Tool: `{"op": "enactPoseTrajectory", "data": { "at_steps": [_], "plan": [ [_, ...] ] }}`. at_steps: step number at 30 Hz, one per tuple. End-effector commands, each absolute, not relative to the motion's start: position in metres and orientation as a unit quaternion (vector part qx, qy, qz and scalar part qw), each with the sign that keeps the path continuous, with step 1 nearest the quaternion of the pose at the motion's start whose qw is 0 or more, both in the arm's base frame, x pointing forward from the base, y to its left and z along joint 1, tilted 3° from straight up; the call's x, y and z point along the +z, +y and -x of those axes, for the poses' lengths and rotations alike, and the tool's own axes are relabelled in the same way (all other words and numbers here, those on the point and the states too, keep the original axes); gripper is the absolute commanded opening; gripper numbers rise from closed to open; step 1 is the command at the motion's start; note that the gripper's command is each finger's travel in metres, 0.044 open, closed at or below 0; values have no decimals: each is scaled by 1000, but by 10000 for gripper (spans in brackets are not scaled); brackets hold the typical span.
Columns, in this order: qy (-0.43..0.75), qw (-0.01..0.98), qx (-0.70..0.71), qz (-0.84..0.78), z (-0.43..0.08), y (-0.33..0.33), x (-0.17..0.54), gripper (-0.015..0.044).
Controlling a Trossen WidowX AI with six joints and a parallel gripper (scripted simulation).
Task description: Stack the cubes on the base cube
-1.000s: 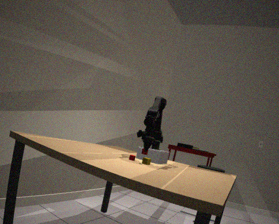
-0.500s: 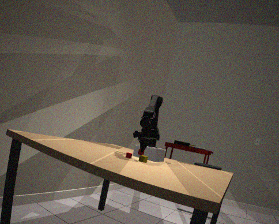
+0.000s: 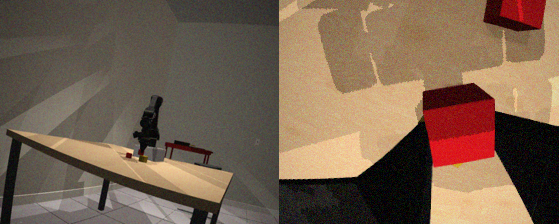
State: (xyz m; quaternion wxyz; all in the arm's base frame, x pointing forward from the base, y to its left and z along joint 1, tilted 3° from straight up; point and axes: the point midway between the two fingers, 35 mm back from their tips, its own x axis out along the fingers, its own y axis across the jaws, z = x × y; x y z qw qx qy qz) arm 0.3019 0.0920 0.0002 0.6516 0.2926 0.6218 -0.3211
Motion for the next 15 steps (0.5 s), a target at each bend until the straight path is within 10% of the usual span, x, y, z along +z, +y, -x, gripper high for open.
{"op": "enactPoseTrajectory", "data": {
  "at_steps": [1, 15],
  "plan": [
    [623, 651, -319, -294, -302, 93, 0, 157],
    [622, 652, -321, -293, -302, 93, 14, 205]
  ]
}}
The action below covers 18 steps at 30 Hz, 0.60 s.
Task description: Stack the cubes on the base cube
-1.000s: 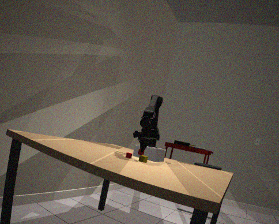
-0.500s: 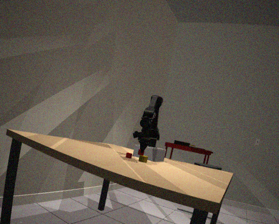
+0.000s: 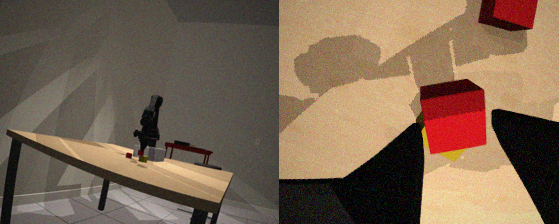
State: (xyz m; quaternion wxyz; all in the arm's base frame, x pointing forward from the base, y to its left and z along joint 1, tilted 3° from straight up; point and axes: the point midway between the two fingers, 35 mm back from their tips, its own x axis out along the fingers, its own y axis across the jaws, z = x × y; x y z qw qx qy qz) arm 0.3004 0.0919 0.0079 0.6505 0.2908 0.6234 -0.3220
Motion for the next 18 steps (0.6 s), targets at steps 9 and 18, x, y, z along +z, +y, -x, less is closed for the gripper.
{"op": "enactPoseTrajectory", "data": {
  "at_steps": [9, 18],
  "plan": [
    [622, 652, -321, -293, -301, 94, 30, 205],
    [605, 636, -353, -325, -302, 64, 42, 265]
  ]
}}
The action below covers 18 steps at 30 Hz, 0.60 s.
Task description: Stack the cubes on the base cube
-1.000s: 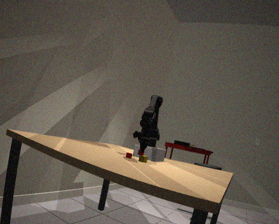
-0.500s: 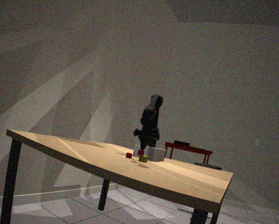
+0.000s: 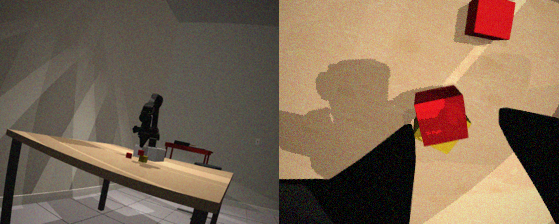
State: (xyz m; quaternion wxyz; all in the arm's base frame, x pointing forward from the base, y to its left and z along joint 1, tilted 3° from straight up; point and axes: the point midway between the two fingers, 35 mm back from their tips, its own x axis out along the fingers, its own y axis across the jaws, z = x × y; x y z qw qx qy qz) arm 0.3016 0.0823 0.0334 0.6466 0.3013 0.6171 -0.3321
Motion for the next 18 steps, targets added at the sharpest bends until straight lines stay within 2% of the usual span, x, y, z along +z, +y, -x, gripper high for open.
{"op": "enactPoseTrajectory", "data": {
  "at_steps": [1, 7, 12, 18],
  "plan": [
    [599, 631, -362, -335, -302, 55, 46, 265],
    [564, 599, -415, -389, -295, 8, 69, 265],
    [559, 595, -421, -395, -294, 2, 70, 265],
    [559, 595, -421, -395, -295, -1, 16, 265]
  ]
}}
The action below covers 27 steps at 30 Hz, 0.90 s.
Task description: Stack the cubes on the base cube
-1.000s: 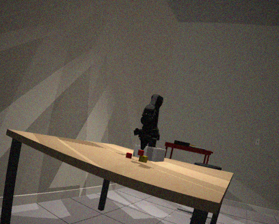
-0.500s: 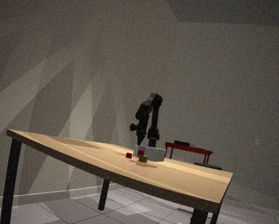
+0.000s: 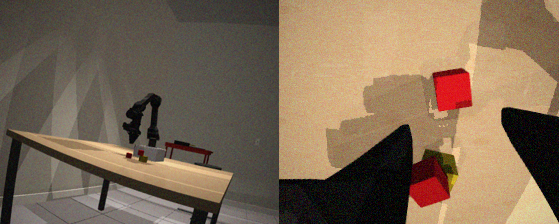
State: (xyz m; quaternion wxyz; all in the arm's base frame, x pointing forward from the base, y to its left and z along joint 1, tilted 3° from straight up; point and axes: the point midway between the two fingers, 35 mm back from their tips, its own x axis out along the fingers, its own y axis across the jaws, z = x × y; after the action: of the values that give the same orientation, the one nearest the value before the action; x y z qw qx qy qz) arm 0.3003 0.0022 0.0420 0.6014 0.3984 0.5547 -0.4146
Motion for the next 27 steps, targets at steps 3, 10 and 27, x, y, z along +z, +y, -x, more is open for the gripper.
{"op": "enactPoseTrajectory", "data": {
  "at_steps": [3, 10, 27],
  "plan": [
    [559, 595, -421, -395, -294, -1, 9, 265],
    [559, 595, -421, -395, -295, -2, -6, 265],
    [559, 595, -421, -395, -295, -4, -30, 265]
  ]
}}
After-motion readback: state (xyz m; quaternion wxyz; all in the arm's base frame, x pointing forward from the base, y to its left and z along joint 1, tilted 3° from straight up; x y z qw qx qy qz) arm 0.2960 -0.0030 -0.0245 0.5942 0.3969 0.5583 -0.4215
